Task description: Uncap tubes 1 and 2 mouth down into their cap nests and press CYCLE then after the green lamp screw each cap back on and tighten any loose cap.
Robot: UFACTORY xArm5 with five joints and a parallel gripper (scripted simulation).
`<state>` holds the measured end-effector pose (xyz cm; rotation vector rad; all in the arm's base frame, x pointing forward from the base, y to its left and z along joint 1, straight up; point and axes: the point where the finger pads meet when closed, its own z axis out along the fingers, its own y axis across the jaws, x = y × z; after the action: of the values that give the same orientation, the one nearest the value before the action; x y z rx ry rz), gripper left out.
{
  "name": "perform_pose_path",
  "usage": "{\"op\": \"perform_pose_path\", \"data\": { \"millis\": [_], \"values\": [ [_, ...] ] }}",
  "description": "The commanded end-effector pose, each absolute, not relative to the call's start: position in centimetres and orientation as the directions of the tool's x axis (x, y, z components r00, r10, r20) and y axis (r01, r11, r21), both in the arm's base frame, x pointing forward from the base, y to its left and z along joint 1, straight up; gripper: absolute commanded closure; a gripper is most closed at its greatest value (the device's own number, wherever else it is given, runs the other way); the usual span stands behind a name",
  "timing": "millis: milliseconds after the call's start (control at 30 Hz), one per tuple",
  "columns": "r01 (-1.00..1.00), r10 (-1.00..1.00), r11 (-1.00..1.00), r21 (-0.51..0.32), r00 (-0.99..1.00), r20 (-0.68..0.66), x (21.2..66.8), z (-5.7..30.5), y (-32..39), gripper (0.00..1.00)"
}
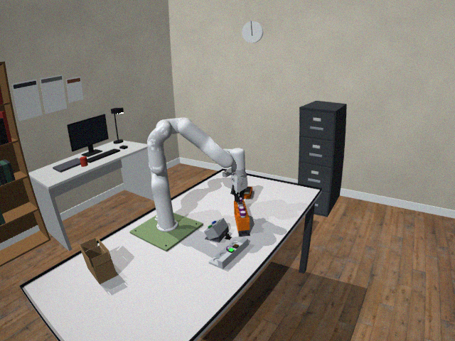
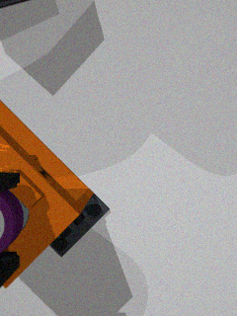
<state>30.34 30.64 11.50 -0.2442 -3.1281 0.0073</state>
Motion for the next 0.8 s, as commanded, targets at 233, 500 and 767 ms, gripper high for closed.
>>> {"op": "perform_pose_path", "data": {
  "millis": [233, 500, 767],
  "values": [
    [0.146, 0.146, 0.989, -0.005, -0.989, -0.003, 30.42, 11.63, 30.73, 1.00],
    [0.292, 0.292, 0.956, -0.004, -0.956, -0.004, 30.42, 11.62, 30.72, 1.00],
    [0.593, 0.593, 0.806, -0.003, -0.806, -0.005, 30.42, 11.59, 30.72, 1.00]
  ]
}}
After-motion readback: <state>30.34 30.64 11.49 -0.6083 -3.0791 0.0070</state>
